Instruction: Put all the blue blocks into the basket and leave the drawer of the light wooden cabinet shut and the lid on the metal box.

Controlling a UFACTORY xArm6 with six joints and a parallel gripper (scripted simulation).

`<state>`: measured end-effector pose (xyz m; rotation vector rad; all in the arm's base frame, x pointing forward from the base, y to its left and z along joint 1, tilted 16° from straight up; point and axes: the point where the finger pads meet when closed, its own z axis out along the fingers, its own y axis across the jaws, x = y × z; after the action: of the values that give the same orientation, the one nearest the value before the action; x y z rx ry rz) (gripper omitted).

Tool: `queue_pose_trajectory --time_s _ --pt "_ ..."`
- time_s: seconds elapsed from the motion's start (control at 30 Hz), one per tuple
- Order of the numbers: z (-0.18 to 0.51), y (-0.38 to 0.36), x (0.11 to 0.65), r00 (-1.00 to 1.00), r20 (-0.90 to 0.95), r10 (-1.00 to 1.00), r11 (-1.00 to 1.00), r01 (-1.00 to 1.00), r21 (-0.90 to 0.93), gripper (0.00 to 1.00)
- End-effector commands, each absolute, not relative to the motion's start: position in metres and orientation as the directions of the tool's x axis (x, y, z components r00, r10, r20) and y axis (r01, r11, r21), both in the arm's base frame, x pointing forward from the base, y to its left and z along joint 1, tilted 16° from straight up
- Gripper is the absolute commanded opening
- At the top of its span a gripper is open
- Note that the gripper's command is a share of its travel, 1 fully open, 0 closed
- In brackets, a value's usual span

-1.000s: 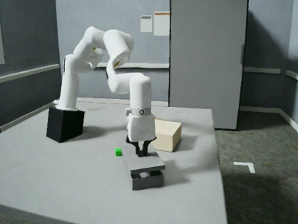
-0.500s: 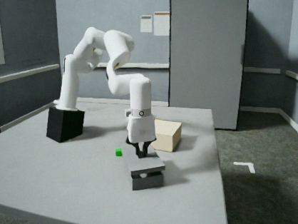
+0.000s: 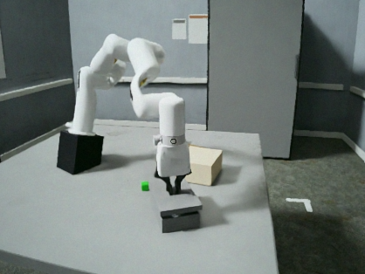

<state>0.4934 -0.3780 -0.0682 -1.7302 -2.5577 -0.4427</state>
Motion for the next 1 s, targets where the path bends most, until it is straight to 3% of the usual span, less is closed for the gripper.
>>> queue_pose_trajectory --time_s 0.0,0.97 --pt "-0.069 -0.379 0.495 -0.384 0.171 0.907 0.345 0.912 0.223 0.0" --pt "-0.084 -0.375 0.497 -0.384 0.171 0.907 0.345 0.912 0.223 0.0"
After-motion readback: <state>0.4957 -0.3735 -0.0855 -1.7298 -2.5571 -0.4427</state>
